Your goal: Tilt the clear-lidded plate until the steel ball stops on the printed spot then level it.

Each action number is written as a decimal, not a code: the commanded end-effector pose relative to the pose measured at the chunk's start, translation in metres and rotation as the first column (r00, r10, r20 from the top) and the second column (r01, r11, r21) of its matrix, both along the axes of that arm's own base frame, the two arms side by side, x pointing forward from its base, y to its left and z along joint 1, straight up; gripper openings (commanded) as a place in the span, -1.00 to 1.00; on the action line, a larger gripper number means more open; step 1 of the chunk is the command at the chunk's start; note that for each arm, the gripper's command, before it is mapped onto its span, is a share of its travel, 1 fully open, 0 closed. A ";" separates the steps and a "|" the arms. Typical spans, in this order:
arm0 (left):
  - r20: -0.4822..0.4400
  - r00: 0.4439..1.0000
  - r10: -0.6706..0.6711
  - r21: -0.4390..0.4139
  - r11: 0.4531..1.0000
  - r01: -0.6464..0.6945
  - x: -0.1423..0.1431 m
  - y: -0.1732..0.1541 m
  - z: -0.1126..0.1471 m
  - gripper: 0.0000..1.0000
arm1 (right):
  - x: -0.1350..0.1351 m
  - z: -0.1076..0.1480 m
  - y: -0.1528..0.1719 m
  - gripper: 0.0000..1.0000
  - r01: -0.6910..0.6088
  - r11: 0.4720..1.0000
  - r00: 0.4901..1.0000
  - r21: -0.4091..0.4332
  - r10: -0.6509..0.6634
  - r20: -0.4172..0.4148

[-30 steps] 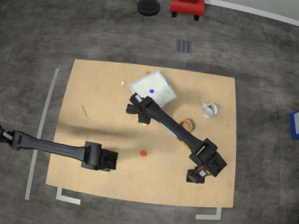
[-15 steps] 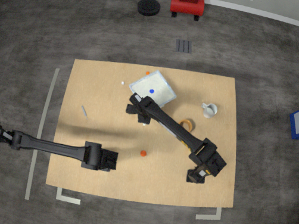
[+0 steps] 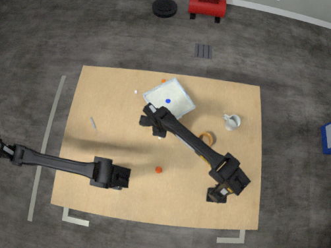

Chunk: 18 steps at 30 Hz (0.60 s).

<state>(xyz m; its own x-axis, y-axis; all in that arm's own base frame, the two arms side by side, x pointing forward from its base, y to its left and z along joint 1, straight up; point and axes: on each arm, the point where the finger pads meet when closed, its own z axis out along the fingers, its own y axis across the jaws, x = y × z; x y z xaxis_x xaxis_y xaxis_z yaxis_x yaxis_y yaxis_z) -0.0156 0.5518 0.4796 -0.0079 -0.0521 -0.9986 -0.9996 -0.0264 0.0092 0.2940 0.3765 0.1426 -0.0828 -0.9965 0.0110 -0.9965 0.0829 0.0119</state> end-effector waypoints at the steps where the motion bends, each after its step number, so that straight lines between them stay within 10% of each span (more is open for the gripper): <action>1: 0.008 1.000 0.018 0.052 0.998 -0.018 -0.008 -0.007 0.021 1.00 | 0.015 0.020 0.027 -1.00 0.004 0.999 0.999 0.051 -0.006 0.048; 18: 0.008 1.000 0.018 0.052 0.998 -0.018 -0.008 -0.007 0.021 1.00 | 0.015 0.021 0.030 -1.00 0.002 0.999 0.999 0.054 -0.005 0.050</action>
<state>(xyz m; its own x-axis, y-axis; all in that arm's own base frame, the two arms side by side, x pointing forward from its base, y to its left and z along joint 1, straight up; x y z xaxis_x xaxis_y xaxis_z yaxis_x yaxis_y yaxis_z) -0.0156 0.5518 0.4796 -0.0079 -0.0521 -0.9986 -0.9996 -0.0264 0.0092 0.2941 0.3768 0.1427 -0.0830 -0.9964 0.0154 -0.9964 0.0832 0.0132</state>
